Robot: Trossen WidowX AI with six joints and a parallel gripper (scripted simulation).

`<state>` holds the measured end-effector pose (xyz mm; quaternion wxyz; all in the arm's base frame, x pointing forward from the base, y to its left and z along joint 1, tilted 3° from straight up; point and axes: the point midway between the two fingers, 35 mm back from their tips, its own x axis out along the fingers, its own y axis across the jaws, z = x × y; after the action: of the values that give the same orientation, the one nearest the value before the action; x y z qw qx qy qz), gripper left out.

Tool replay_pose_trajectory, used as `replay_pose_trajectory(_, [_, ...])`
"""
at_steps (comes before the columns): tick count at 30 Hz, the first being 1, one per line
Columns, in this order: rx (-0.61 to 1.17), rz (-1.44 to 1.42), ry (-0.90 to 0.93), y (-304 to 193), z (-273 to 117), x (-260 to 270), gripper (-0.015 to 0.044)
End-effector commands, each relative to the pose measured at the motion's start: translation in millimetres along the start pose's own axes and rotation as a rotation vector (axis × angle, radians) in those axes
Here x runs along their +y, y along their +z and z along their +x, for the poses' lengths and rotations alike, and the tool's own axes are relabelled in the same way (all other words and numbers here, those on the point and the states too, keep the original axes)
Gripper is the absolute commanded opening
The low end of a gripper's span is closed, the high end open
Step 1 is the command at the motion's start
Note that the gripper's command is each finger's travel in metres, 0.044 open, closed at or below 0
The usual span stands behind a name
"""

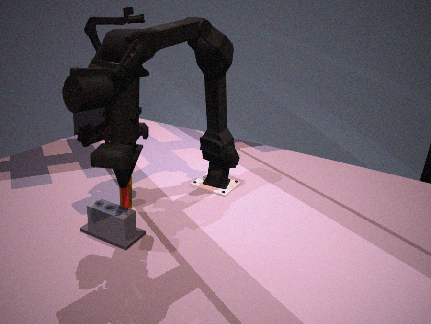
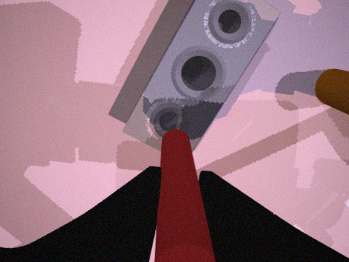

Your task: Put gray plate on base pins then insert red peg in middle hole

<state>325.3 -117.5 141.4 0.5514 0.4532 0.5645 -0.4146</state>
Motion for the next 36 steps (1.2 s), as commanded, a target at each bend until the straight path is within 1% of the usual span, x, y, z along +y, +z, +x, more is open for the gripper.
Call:
replay_pose_trajectory(1, [-0.008, 0.000, 0.004, 15.1, -1.9, -2.4, 0.0000])
replay_pose_trajectory(7, [-0.009, 0.000, 0.004, 31.7, -1.4, -7.2, 0.0000])
replay_pose_trajectory(36, [-0.009, 0.000, 0.004, 33.6, -1.4, -10.0, 0.0000])
